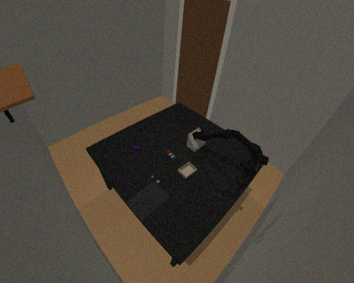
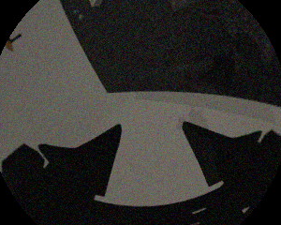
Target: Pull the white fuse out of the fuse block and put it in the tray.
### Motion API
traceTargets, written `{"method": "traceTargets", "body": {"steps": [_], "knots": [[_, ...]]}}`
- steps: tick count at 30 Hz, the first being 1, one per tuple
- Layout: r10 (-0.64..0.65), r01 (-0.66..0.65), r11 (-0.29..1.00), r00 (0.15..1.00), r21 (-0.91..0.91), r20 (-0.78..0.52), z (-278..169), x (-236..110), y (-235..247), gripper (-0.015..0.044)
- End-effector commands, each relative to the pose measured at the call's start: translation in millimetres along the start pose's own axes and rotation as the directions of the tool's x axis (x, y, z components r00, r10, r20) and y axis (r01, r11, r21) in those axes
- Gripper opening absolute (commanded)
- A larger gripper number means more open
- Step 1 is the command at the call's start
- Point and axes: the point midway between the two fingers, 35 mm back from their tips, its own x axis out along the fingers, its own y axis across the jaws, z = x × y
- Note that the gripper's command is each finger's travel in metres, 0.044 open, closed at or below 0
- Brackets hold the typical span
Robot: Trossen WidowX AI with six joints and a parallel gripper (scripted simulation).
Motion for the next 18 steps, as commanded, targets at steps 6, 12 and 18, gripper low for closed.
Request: {"method": "traceTargets", "body": {"steps": [6, 12, 18], "knots": [[0.025, -0.037, 0.99, 0.996, 0.135, 0.089, 24, 42, 4, 0.0242], [0.065, -0.181, 0.89, 0.959, 0.418, 0.276, 83, 119, 31, 0.0085], [0.077, -0.397, 0.65, 0.882, 0.648, 0.464, 155, 178, 79, 0.0064]]}}
